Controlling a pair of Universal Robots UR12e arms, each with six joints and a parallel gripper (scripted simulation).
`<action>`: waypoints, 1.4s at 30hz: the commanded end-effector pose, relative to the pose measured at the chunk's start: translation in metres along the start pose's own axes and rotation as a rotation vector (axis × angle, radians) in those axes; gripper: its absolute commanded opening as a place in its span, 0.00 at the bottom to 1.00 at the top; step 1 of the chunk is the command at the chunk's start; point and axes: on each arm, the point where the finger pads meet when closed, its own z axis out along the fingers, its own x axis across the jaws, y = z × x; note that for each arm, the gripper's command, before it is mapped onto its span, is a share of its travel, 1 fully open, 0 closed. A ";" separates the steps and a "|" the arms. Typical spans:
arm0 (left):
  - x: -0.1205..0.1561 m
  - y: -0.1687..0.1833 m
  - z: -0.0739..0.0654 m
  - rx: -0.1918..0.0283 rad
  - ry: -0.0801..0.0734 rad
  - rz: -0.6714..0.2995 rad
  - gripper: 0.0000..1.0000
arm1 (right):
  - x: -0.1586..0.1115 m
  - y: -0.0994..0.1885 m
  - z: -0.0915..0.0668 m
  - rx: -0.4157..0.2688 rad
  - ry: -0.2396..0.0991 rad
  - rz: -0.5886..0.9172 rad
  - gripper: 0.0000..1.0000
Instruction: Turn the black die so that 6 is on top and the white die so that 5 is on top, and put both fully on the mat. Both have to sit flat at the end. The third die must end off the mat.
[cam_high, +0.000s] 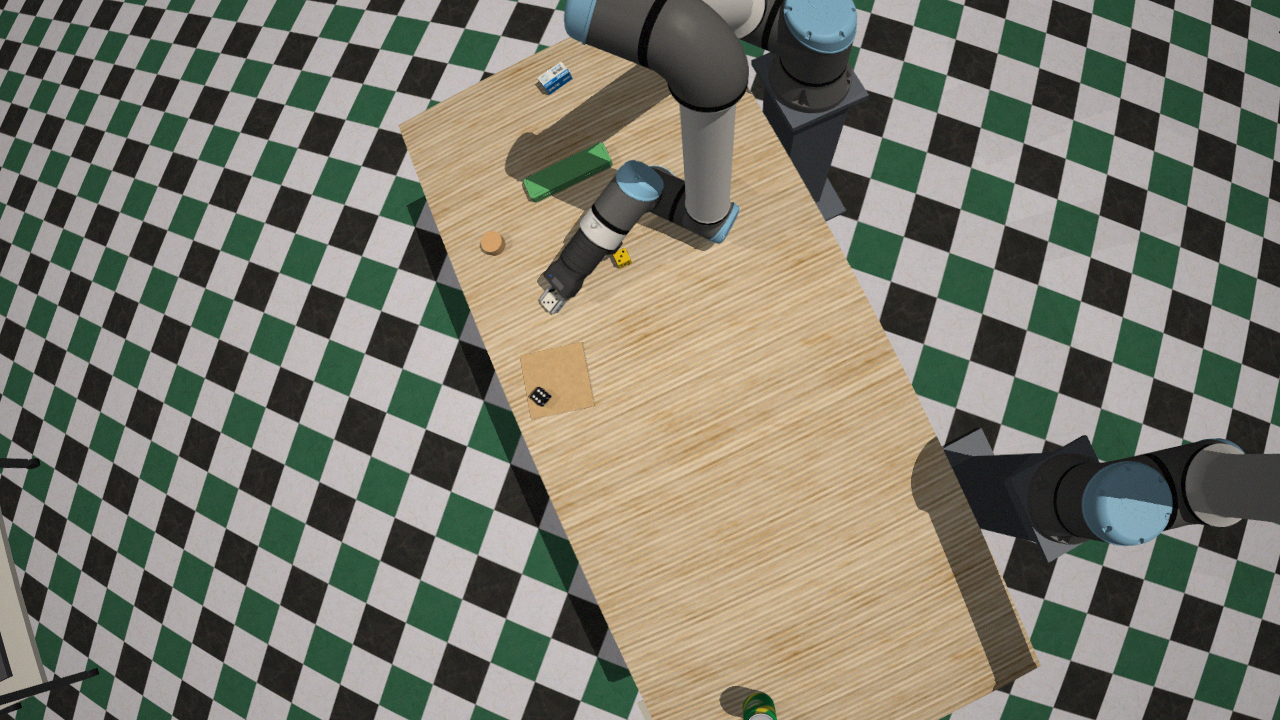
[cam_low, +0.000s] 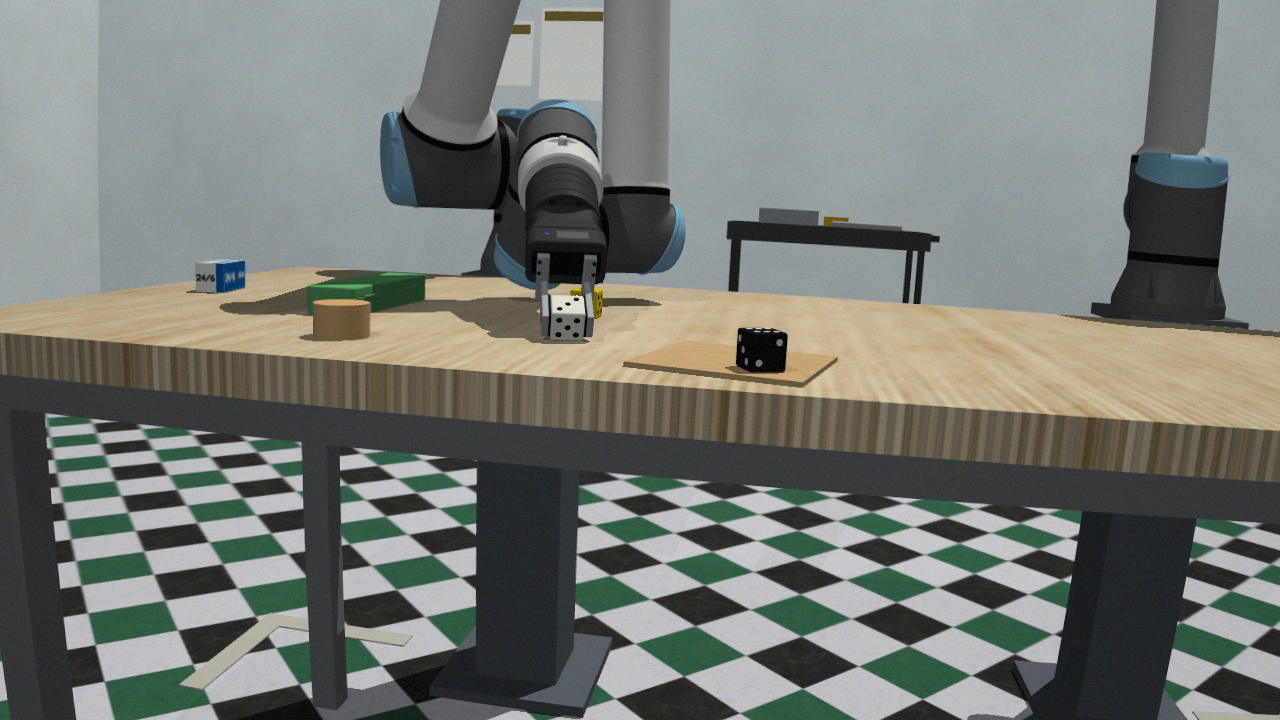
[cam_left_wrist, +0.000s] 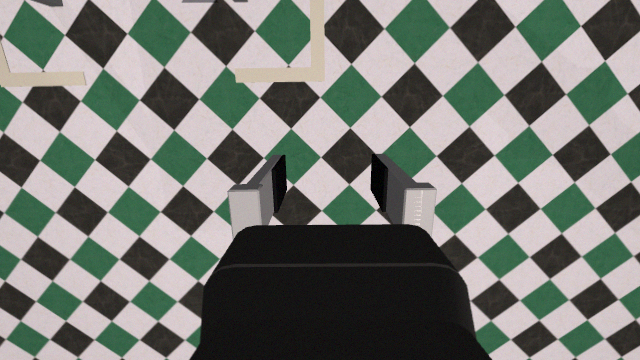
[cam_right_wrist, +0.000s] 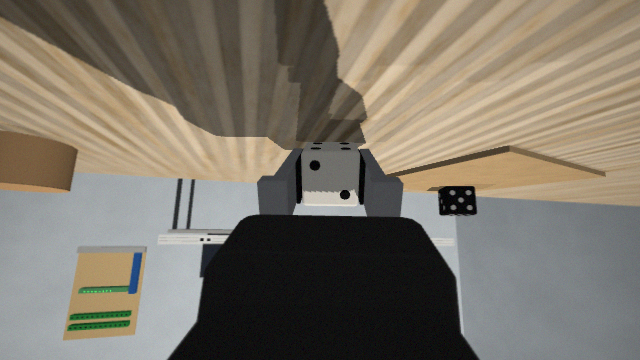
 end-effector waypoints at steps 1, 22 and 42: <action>0.000 0.001 -0.001 -0.001 0.000 0.000 1.00 | 0.000 0.000 0.000 -0.001 0.000 0.000 0.57; 0.000 0.001 -0.001 -0.001 0.000 0.000 1.00 | 0.000 0.000 0.000 -0.001 0.000 0.000 0.75; 0.000 0.001 -0.001 -0.001 0.000 0.000 1.00 | 0.000 0.000 0.000 -0.001 0.000 0.000 0.87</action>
